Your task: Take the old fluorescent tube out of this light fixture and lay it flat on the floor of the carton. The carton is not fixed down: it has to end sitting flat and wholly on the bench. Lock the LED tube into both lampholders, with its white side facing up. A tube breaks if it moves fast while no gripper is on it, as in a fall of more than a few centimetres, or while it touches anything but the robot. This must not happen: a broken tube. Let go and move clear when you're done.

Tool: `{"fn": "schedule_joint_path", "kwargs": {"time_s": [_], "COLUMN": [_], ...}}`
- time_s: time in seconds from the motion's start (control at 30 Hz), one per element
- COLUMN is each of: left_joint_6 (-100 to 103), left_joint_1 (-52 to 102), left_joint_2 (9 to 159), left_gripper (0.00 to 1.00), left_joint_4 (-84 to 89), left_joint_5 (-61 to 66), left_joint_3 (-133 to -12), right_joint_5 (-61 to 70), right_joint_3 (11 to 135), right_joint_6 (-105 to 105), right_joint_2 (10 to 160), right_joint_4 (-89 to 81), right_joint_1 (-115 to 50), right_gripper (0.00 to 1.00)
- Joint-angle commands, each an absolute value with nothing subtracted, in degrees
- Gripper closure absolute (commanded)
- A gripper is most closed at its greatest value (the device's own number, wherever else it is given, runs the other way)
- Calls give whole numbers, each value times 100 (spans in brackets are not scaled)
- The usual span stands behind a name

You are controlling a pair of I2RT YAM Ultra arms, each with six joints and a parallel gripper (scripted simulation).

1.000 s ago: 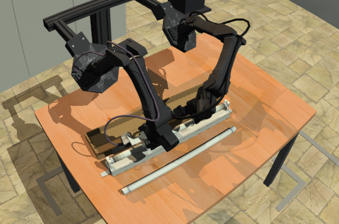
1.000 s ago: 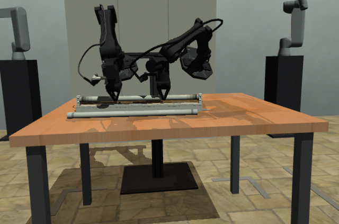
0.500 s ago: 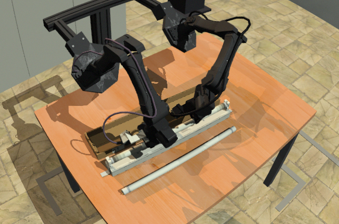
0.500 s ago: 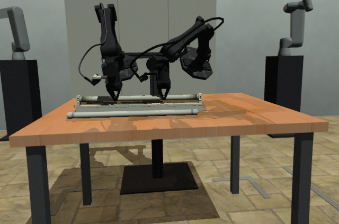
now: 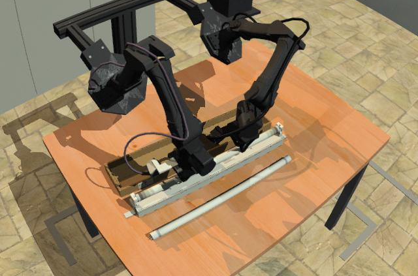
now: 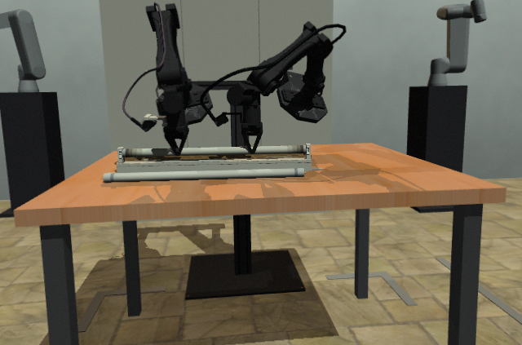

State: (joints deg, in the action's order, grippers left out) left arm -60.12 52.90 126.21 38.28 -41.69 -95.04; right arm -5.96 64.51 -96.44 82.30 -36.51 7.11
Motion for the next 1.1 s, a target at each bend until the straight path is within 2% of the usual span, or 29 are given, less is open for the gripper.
{"fn": "schedule_joint_path", "kwargs": {"time_s": [0.0,0.2,0.67,0.77,1.07], "left_joint_6": [-6213,-6299,-6866,-6815,-7394], "left_joint_1": [5520,5540,5647,5641,5713], "left_joint_2": [12387,12287,11999,11995,11851], "left_gripper": [89,89,89,89,89], "left_joint_4": [3280,3142,1538,1753,238], "left_joint_5": [-4368,-4360,-4743,-4645,-4982], "left_joint_3": [-9156,-8860,-7931,-7898,-7215], "right_joint_5": [-754,-764,-903,-887,-1001], "right_joint_3": [6161,5953,5155,5152,4513], "right_joint_6": [-9592,-9583,-9530,-9545,-9473], "right_joint_2": [7946,7833,7375,7383,7057], "right_joint_4": [-3267,-3258,-2104,-2306,-1222], "right_joint_1": [626,666,586,610,527], "right_gripper": [89,89,89,89,89]}}
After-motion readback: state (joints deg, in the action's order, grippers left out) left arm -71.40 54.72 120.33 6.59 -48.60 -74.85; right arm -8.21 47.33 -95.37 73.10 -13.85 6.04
